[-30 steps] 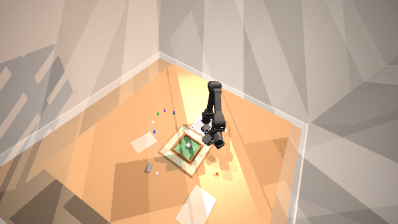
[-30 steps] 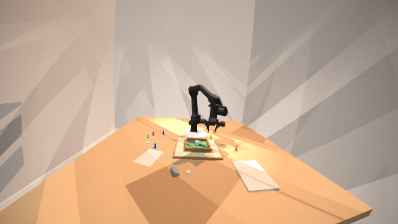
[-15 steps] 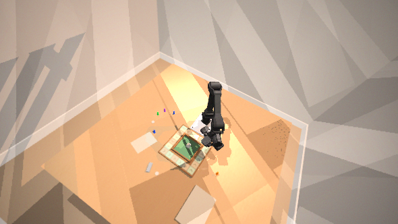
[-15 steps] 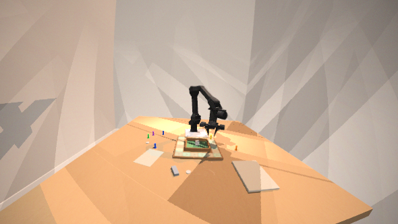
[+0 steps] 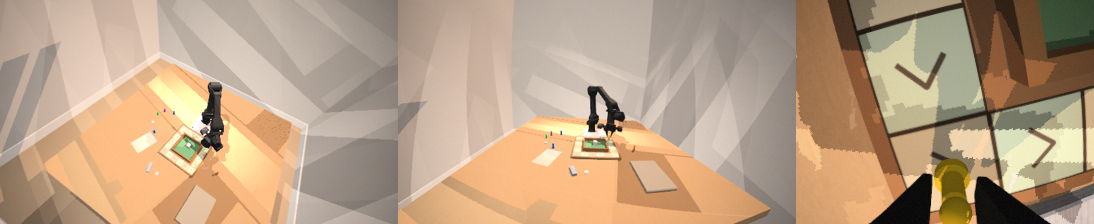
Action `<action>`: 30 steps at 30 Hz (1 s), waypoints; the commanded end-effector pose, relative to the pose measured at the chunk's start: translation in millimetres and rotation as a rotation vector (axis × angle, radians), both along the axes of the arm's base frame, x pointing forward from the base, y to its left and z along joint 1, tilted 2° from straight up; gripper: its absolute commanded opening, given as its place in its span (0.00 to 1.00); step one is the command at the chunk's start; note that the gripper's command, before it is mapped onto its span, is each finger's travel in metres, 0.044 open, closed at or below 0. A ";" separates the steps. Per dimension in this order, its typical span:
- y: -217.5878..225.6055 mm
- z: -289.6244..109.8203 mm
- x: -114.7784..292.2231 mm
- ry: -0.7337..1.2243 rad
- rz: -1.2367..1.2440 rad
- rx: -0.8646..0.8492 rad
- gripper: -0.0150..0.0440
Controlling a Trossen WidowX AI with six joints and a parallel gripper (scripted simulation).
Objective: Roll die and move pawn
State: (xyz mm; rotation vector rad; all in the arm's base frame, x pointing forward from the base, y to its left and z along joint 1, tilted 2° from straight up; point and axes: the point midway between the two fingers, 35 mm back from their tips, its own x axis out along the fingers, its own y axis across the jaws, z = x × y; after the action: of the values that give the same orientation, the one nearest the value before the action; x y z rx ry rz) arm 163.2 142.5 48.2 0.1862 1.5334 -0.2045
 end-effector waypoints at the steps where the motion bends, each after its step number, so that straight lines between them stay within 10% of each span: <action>1: 0.5 -0.4 -0.1 0.001 0.000 0.003 0.34; 30: 6.6 99.7 0.9 0.001 0.000 0.004 0.25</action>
State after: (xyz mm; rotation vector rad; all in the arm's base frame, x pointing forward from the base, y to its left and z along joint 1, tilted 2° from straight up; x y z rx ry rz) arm 165.7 148.9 131.3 0.1780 1.5387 -0.2052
